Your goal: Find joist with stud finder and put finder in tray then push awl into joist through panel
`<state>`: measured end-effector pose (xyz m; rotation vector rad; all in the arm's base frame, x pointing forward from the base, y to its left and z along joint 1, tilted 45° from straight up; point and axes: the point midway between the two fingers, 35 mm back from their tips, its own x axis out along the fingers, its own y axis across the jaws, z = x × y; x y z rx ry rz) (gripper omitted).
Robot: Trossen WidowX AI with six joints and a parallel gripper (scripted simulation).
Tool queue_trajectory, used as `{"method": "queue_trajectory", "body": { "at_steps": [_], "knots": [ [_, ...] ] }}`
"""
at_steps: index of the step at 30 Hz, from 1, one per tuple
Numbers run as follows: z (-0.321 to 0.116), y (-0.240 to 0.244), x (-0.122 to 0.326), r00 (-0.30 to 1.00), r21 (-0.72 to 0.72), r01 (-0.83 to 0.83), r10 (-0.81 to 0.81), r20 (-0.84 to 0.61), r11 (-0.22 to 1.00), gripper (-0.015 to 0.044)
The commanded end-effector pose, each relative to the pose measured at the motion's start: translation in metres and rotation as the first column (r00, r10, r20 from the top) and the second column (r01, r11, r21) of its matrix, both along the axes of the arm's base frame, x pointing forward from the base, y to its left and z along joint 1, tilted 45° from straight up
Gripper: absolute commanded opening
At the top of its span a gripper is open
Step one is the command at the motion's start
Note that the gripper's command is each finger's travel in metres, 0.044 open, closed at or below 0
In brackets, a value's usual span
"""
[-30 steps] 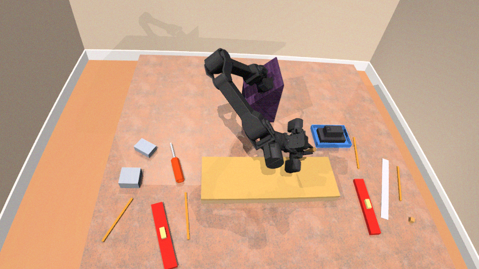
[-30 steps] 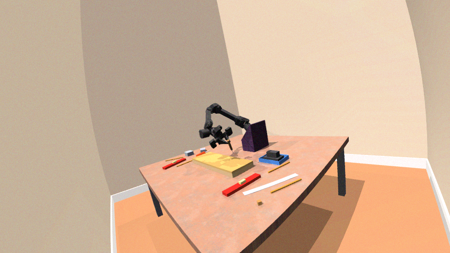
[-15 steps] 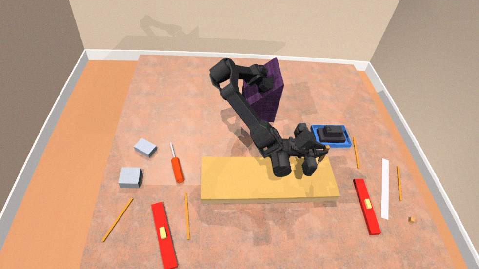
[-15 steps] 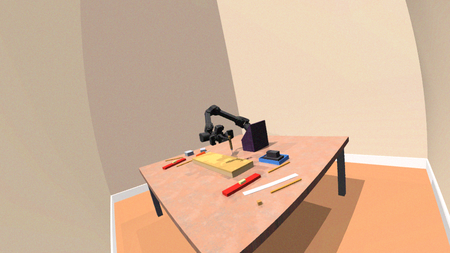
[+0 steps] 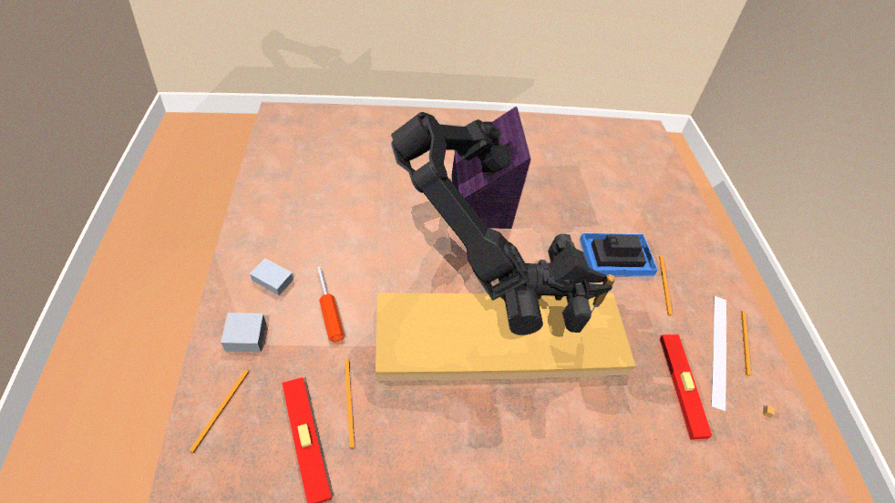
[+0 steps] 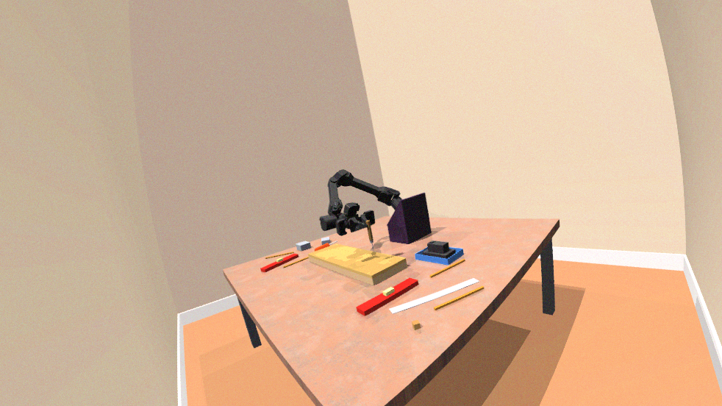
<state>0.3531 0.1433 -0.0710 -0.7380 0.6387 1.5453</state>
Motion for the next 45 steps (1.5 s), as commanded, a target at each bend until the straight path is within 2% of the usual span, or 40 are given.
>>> {"method": "queue_trajectory", "body": {
  "at_steps": [1, 45],
  "knots": [
    [-0.002, -0.002, 0.001, 1.0, 0.008, -0.003, 0.003, 0.003, 1.0, 0.0],
    [-0.041, -0.04, 0.005, 1.0, 0.006, -0.003, 0.003, 0.002, 1.0, 0.0]
  ]
}}
